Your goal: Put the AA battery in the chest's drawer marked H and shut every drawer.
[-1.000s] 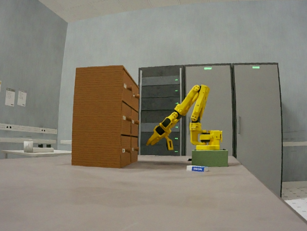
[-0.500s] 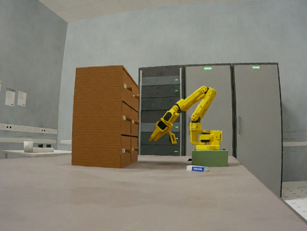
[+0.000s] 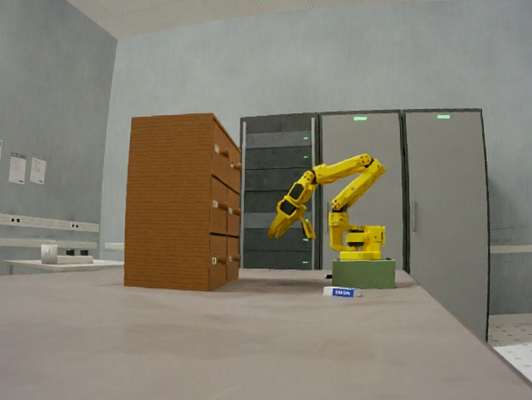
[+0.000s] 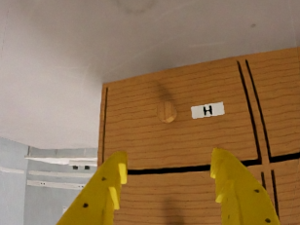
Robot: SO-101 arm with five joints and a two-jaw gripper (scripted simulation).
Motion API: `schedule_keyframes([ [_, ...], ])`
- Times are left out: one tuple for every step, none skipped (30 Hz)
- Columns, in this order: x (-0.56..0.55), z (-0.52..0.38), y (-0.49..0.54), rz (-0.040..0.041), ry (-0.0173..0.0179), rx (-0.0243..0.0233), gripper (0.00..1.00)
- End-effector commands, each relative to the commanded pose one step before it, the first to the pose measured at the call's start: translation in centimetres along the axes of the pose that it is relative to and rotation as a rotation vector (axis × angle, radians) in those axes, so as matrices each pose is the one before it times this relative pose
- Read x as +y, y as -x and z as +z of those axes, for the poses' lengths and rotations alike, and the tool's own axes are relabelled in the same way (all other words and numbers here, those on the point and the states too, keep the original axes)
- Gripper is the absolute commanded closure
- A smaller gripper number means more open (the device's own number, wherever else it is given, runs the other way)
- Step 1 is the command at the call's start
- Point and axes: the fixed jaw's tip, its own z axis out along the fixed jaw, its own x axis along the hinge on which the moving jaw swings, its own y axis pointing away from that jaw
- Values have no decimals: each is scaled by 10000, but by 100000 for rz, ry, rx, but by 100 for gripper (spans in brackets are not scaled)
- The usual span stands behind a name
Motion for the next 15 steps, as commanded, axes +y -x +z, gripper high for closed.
schedule_keyframes([
  [-1648,-12184,708,503,-556,-844,79],
  [-12,-2223,1332,22,5,-642,79],
  [-9,-2222,1397,22,6,-641,79],
  [-3,-2218,1467,21,6,-642,79],
  [0,-2213,1533,21,7,-641,79],
  [6,-2204,1603,21,7,-642,79],
  [10,-2195,1669,21,8,-641,79],
  [0,0,0,0,0,0,79],
  [0,0,0,0,0,0,79],
  [15,-2182,1738,21,9,-642,79],
  [19,-2169,1804,21,9,-641,79],
  [25,-2152,1873,21,10,-642,79],
  [29,-2134,1938,21,10,-640,79],
  [35,-2113,2006,20,11,-642,79],
  [27,-1475,1453,14,8,-451,79],
])
